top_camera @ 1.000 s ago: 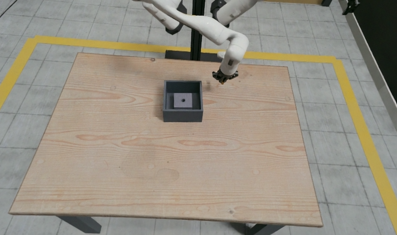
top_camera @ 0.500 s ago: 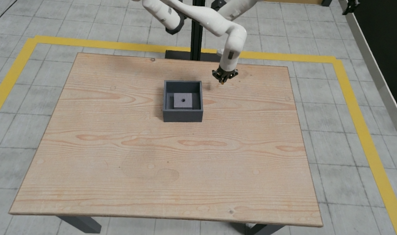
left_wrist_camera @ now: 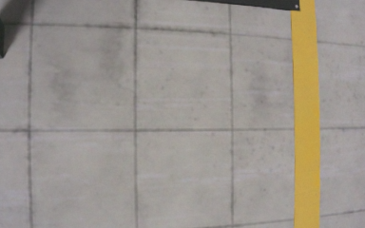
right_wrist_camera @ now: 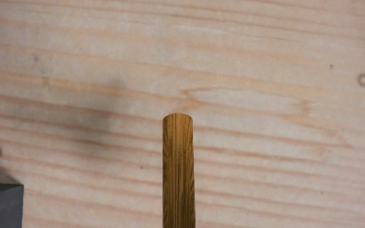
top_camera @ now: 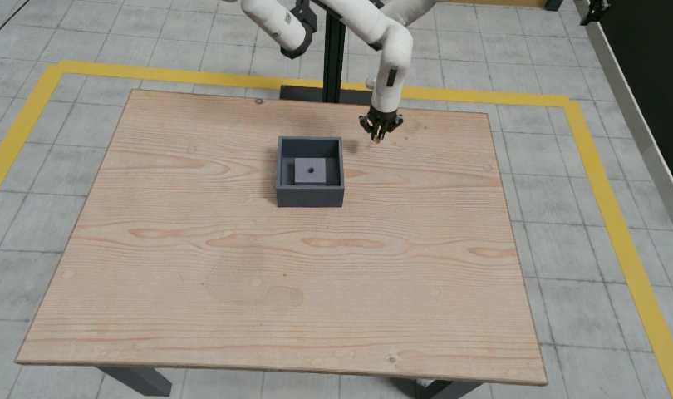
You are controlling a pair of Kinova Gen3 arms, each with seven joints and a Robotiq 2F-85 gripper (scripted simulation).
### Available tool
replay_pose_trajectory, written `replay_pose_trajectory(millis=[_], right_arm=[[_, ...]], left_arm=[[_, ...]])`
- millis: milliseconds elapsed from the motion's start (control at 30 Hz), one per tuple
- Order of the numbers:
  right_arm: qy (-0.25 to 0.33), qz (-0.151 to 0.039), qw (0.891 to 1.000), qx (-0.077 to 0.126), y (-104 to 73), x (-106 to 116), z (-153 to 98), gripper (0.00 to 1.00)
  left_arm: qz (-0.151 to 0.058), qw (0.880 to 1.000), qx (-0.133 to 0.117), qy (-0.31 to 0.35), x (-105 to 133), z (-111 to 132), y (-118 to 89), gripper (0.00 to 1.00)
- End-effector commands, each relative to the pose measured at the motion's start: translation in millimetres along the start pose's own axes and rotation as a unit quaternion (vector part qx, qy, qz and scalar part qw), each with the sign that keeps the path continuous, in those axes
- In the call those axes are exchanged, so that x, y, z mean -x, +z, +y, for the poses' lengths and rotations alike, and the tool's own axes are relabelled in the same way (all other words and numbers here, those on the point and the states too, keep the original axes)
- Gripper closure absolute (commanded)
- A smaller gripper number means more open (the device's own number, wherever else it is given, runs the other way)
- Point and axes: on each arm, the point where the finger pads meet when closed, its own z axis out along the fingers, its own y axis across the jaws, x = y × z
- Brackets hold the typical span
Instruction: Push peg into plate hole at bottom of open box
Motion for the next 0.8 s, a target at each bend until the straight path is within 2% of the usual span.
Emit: replay_pose_trajectory(millis=[0,333,400,767], right_arm=[[0.001,-0.035,0.999,0.001,-0.4,0.5,0.5,0.903],[0.001,-0.107,0.994,0.001,-0.5,0.3,0.5,0.903],[0.001,-0.107,0.994,0.001,-0.5,0.3,0.5,0.903],[0.001,-0.179,0.984,0.001,-0.1,0.1,0.6,0.903]], left_arm=[[-0.001,1.000,0.000,0.000,0.3,0.3,-0.7,0.002],[-0.001,1.000,0.000,0.000,0.3,0.3,-0.7,0.002],[-0.001,1.000,0.000,0.000,0.3,0.3,-0.7,0.002],[-0.001,1.000,0.000,0.000,0.3,0.3,-0.7,0.002]])
